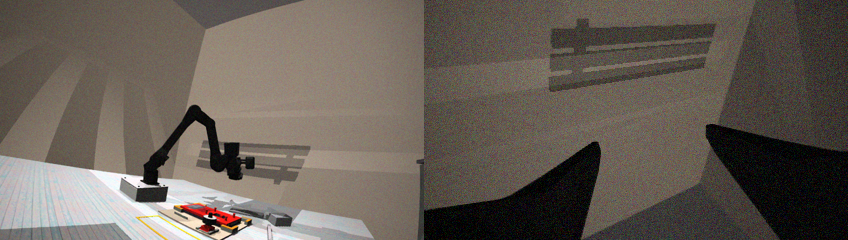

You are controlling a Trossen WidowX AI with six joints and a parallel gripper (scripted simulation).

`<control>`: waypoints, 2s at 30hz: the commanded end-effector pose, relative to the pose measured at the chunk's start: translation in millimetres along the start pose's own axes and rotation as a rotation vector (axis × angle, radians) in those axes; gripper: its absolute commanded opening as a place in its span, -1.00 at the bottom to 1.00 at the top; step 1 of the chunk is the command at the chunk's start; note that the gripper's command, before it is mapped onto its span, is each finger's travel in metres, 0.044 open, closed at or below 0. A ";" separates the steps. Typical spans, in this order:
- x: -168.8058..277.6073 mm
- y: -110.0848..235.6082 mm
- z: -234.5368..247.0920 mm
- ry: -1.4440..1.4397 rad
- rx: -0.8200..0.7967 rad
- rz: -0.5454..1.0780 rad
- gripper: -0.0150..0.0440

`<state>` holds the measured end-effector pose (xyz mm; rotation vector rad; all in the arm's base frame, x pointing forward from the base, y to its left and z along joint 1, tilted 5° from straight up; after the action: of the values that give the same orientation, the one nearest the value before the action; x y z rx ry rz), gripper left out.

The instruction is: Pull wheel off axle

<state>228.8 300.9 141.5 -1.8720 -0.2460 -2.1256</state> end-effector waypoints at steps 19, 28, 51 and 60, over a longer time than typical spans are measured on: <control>-2.2 130.3 101.6 0.570 -0.474 -0.723 0.53; 4.1 197.6 110.8 0.735 -0.311 -1.179 0.53; 57.9 325.9 54.9 0.790 0.817 -1.549 0.53; 77.7 346.2 33.3 0.779 1.098 -1.426 0.53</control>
<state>375.2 -6.8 189.1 -0.0304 -2.3830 -2.3348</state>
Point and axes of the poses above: the point midway between the two fingers, 35 mm back from their tips, its own y axis back along the fingers, its own z axis across the jaws, x = y × z, the point moved 10 cm from there along y, back along the fingers
